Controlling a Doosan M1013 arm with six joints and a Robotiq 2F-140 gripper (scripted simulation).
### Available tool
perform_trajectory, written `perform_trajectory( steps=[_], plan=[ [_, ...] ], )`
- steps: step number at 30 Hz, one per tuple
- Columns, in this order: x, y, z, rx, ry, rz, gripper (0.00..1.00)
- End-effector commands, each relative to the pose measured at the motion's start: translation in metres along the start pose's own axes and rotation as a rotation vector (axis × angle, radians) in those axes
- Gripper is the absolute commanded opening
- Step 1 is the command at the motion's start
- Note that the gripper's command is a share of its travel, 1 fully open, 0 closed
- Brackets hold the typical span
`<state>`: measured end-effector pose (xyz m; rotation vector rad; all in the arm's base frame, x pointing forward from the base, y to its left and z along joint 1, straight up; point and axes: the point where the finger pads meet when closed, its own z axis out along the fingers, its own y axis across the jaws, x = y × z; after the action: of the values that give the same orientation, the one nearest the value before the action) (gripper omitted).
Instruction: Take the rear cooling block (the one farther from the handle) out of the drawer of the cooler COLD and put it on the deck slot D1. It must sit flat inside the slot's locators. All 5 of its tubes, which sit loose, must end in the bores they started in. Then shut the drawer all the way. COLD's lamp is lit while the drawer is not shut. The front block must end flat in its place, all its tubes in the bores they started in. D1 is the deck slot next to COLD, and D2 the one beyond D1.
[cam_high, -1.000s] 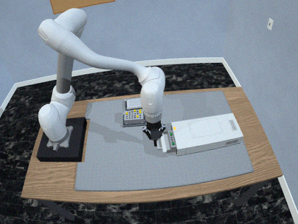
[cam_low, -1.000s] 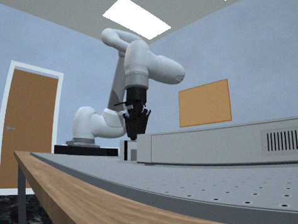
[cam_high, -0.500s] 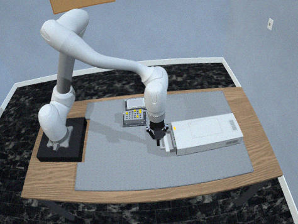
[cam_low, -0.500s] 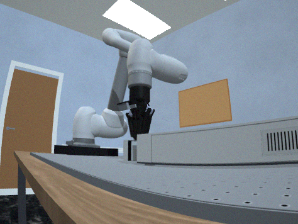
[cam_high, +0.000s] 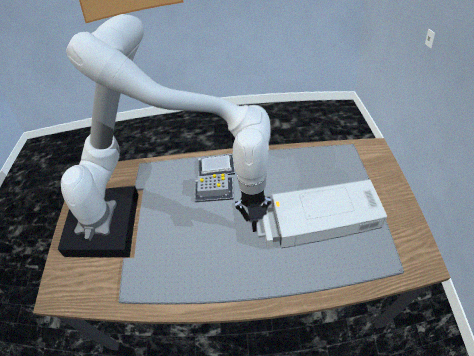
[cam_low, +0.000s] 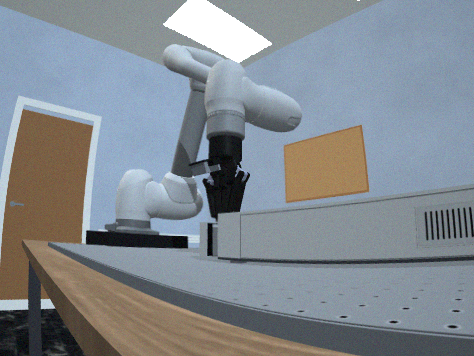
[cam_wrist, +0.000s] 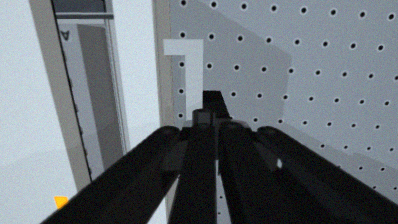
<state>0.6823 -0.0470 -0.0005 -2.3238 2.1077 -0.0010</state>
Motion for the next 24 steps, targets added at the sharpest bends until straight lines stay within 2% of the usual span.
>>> perform_trajectory(
  steps=[1, 24],
  plan=[
    [0.0, -0.0015, -0.0008, 0.001, 0.0, 0.0, 0.1],
    [0.0, -0.0082, -0.0008, 0.001, 0.0, 0.0, 0.1]
  ],
)
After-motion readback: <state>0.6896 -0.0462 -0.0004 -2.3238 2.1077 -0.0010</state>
